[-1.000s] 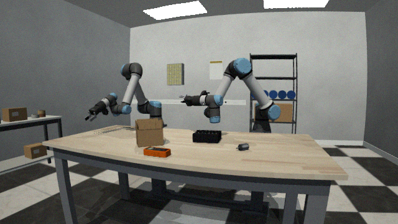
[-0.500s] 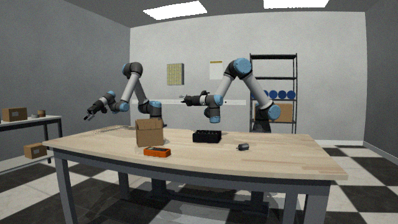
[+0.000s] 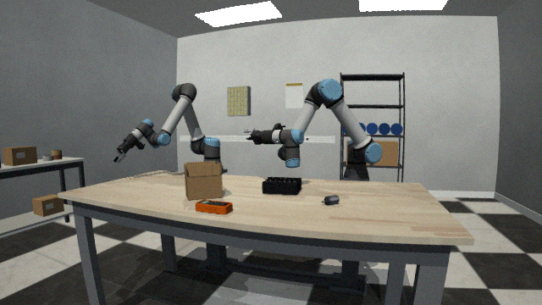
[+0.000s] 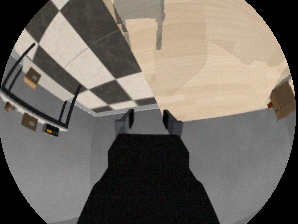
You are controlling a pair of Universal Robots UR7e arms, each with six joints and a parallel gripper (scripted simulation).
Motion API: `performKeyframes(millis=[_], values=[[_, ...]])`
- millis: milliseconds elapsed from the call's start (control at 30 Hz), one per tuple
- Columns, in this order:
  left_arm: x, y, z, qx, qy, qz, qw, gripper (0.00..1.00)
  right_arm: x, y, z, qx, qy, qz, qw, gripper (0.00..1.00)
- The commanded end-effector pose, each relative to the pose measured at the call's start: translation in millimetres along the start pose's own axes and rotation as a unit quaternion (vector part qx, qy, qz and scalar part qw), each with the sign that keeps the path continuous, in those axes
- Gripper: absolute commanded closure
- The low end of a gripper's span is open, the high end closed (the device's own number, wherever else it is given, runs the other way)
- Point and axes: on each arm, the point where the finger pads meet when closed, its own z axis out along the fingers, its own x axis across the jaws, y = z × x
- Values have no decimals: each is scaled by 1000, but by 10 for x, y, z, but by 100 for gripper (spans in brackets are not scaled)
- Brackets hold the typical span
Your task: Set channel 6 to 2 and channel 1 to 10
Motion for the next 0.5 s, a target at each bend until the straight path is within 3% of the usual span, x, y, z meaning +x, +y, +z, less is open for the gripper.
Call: performKeyframes(millis=[0,67,167,467], values=[[-8,-8,-2,1,-1,1,1000,0,-382,-117,-160,34,-24,34,999,0],[-8,-8,-2,1,-1,1,1000,0,-565,-188,-257,49,-36,53,997,0],[-8,-8,-2,1,-1,1,1000,0,-656,-226,-310,57,-42,62,996,0],[-8,-8,-2,1,-1,1,1000,0,-1426,-651,-921,130,-99,156,974,0]])
